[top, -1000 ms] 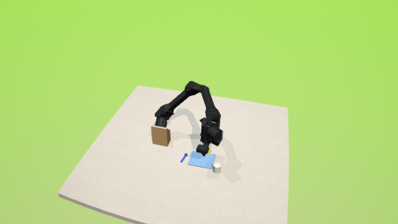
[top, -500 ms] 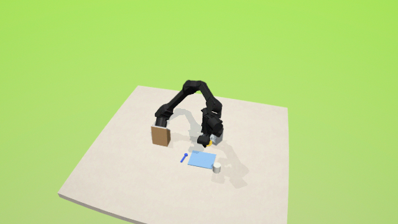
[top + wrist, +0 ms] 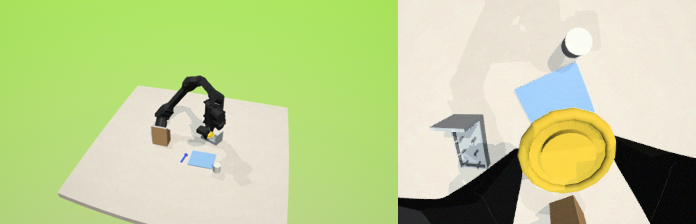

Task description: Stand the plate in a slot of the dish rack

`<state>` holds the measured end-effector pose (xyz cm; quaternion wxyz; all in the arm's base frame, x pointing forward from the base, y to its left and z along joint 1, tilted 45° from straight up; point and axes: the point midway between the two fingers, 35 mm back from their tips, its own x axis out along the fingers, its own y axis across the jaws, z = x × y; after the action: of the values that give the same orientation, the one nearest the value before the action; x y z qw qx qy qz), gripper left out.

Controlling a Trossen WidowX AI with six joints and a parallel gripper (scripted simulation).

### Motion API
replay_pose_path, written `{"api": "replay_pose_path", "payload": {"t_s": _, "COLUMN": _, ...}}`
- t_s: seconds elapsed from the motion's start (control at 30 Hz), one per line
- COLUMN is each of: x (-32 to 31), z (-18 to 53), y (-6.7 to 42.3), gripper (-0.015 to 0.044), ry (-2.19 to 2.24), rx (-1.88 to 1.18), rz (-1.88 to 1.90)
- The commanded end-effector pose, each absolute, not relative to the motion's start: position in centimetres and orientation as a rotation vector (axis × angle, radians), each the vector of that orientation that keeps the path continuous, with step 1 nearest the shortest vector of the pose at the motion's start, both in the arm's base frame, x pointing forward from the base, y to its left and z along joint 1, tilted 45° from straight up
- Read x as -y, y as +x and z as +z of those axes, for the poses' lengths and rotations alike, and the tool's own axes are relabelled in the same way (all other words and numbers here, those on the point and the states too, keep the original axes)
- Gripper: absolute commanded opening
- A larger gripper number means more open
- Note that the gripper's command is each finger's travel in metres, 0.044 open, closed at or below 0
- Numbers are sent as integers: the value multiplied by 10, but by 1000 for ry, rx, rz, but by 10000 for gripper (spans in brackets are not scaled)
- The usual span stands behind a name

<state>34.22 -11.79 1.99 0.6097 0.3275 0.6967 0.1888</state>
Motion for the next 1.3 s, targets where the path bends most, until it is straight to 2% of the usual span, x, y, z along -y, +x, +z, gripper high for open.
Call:
{"api": "replay_pose_path", "payload": {"t_s": 0.0, "x": 102, "z": 38, "y": 339, "gripper": 0, "ry": 861, "rx": -1650, "rz": 336}}
{"api": "replay_pose_path", "payload": {"t_s": 0.6, "x": 36, "z": 111, "y": 312, "gripper": 0, "ry": 1308, "rx": -1777, "rz": -192}}
{"api": "replay_pose_path", "payload": {"t_s": 1.27, "x": -31, "z": 168, "y": 253, "gripper": 0, "ry": 1772, "rx": -1789, "rz": -846}}
